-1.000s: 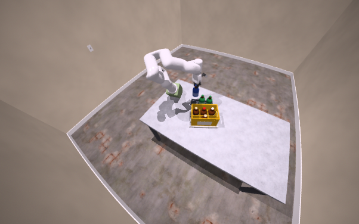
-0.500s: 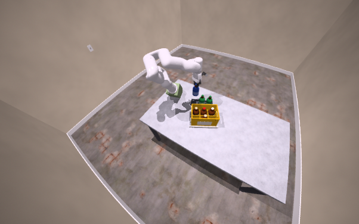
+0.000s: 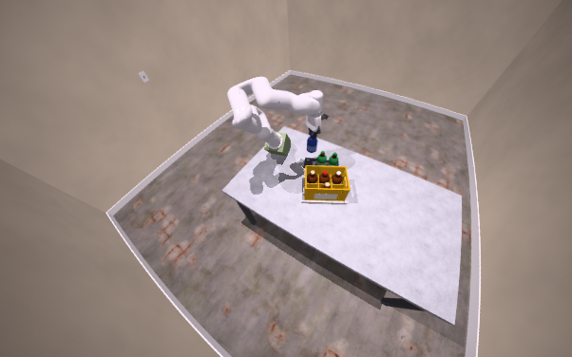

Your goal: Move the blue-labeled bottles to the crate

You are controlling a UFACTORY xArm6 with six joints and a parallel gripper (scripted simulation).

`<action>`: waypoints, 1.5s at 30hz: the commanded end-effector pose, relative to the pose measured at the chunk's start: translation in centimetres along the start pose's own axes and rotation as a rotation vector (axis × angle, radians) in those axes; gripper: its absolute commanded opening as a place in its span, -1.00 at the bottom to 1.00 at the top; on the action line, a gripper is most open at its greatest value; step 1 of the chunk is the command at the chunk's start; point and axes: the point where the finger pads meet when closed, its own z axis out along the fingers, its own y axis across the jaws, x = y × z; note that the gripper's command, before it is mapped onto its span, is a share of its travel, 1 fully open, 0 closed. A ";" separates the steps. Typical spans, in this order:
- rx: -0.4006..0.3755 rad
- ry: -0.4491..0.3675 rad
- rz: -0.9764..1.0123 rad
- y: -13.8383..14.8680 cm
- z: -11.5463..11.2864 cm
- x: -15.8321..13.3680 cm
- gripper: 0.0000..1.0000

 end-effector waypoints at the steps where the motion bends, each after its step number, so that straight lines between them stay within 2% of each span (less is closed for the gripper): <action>1: -0.001 0.004 0.001 0.1 -0.1 0.1 -1.00; 17: -0.001 0.004 0.001 0.1 -0.3 0.1 -1.00; 45: -0.001 0.004 0.001 0.1 -2.4 0.1 -1.00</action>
